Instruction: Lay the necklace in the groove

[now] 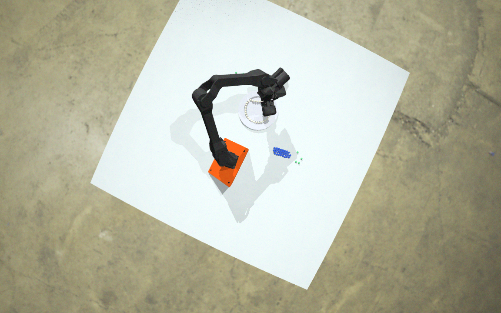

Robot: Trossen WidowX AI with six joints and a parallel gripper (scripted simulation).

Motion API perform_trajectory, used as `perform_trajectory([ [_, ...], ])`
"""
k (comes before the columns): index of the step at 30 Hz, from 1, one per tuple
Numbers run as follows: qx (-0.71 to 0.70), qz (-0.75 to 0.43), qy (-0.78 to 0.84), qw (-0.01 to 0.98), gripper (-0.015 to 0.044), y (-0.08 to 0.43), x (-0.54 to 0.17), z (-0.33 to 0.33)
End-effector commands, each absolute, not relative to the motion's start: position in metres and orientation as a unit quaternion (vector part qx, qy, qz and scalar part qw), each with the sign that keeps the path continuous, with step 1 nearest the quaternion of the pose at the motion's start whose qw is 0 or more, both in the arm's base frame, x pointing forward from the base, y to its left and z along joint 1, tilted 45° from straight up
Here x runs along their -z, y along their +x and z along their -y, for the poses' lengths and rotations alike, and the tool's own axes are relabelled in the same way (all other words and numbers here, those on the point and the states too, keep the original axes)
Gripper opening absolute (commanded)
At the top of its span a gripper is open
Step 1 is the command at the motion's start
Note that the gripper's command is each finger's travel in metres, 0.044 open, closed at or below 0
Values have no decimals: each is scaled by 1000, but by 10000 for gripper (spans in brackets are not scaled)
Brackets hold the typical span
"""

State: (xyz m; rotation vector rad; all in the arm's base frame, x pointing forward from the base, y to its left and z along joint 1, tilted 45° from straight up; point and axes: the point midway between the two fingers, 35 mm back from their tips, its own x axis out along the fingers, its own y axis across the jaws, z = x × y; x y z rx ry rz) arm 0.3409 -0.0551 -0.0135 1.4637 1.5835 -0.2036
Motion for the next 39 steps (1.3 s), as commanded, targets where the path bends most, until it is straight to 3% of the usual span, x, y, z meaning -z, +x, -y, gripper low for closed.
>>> perform_trajectory([
  [1,84,-645,598,468,120,341,13,56],
  [27,82,-648,595,468,120,344,36,32],
  [32,83,-648,593,470,0,344,35,34],
  [39,83,-648,593,470,0,344,35,34],
])
